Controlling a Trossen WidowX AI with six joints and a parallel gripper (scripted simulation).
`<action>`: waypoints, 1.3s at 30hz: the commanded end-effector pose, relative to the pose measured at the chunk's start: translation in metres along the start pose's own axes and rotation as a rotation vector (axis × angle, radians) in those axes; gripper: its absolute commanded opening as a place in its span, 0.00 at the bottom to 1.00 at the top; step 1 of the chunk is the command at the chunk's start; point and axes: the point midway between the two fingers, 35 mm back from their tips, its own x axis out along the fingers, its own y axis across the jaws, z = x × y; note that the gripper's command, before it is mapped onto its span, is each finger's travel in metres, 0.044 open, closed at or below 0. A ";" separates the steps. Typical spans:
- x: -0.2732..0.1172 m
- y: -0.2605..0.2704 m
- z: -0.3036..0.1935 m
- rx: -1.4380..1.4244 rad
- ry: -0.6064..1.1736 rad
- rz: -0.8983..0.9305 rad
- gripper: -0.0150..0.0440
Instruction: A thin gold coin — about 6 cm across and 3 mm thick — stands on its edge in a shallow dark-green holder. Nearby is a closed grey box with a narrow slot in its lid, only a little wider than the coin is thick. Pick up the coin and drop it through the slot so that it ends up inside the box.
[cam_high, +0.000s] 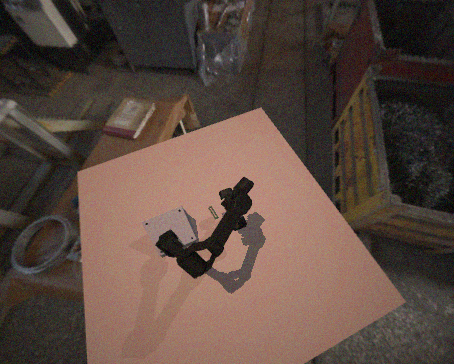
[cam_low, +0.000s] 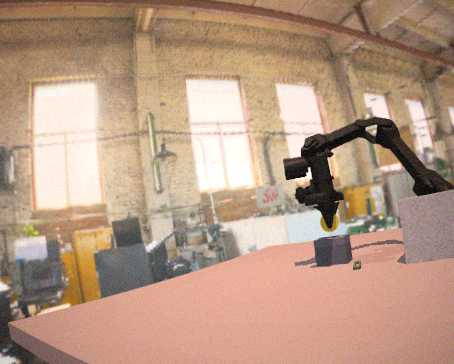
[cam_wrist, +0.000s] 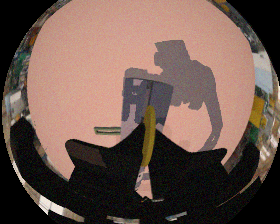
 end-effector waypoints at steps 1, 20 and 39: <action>0.003 -0.001 -0.002 -0.010 0.001 -0.004 0.25; 0.010 0.000 -0.001 -0.008 0.001 -0.004 0.25; 0.013 0.000 0.000 0.002 0.000 0.000 0.52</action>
